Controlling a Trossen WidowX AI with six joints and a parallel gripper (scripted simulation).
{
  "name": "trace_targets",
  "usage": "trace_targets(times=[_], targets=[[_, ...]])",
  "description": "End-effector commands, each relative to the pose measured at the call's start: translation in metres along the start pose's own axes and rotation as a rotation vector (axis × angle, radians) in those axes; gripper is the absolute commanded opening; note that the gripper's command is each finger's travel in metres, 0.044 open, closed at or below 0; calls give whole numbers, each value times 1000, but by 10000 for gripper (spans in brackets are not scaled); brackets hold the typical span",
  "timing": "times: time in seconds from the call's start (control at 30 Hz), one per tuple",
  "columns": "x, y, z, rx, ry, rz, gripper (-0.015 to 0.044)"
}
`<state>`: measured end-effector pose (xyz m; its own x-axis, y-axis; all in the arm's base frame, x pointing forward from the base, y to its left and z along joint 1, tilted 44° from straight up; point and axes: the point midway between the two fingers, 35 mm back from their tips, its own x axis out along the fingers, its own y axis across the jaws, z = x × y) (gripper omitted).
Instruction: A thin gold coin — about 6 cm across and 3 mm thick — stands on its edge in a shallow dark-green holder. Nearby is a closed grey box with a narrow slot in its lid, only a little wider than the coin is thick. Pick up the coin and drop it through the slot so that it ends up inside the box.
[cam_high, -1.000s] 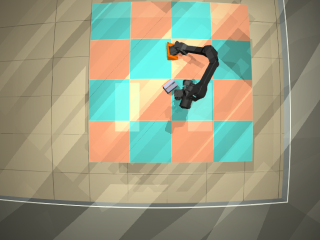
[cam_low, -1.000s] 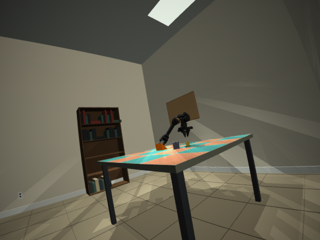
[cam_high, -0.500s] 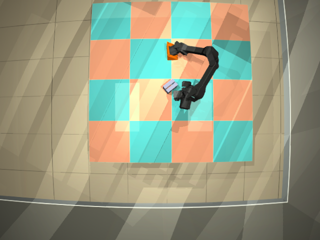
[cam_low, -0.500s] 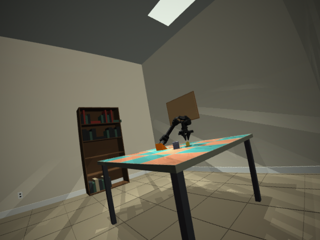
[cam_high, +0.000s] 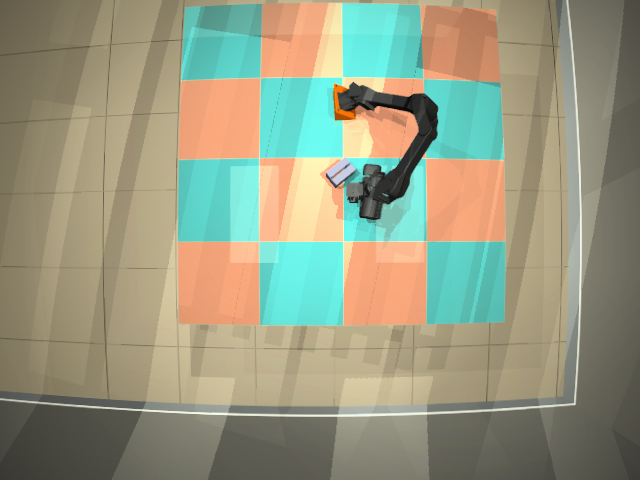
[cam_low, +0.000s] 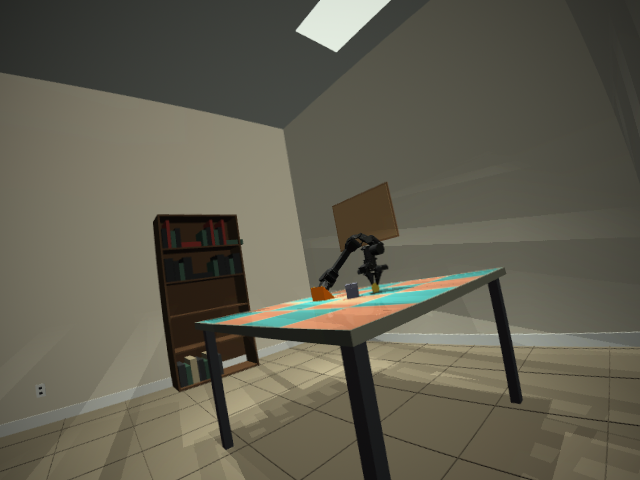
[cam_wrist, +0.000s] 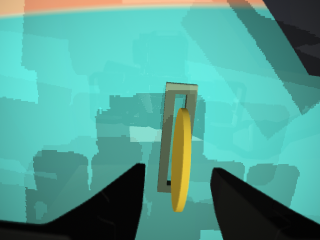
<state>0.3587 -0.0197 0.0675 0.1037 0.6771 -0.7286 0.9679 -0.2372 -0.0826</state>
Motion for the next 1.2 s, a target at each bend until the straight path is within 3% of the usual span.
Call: trace_targets(times=[0.0,0.6,0.8,1.17], targets=[[7,0,0,7,3,1,161],[34,-2,0,7,6,0,161],[34,-2,0,7,6,0,3],[34,-2,0,7,6,0,0]])
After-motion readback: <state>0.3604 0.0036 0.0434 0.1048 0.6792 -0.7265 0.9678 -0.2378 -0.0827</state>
